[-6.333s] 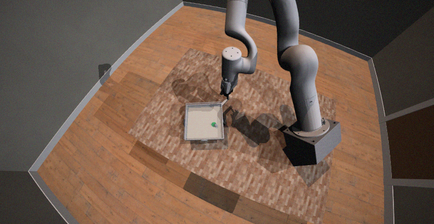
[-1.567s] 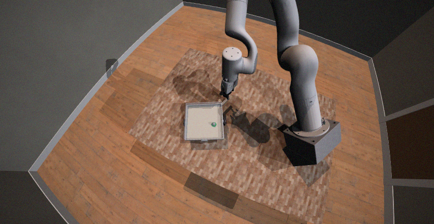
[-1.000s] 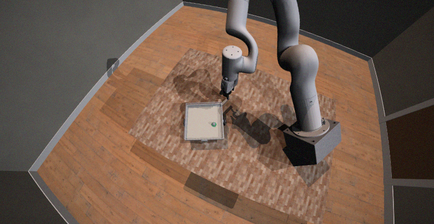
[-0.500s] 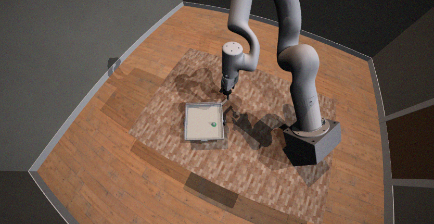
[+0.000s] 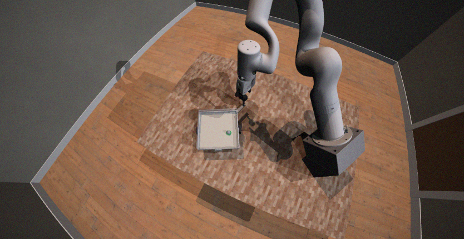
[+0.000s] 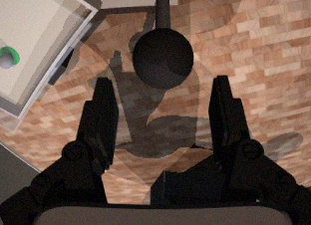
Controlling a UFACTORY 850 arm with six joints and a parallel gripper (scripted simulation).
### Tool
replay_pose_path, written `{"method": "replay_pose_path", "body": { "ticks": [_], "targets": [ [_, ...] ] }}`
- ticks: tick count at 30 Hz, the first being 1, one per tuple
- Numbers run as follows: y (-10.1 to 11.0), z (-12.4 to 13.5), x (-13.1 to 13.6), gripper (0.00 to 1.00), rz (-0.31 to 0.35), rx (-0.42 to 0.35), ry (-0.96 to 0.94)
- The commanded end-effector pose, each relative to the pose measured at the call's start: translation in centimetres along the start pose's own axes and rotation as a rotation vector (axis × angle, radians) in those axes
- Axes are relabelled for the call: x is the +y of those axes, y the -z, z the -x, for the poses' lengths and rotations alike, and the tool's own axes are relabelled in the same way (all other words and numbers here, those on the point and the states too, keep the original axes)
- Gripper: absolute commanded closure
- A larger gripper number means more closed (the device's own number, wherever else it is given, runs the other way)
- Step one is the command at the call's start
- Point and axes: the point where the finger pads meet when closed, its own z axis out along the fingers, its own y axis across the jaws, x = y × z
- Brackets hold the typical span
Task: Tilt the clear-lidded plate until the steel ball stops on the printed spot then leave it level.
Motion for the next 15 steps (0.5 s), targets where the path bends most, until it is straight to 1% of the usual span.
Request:
{"method": "replay_pose_path", "body": {
  "ticks": [1, 15],
  "targets": [
    [0.44, -0.03, -0.02, 0.39, -0.001, 0.0, 0.0],
    [0.91, -0.03, -0.02, 0.39, -0.001, 0.0, 0.0]
  ]
}}
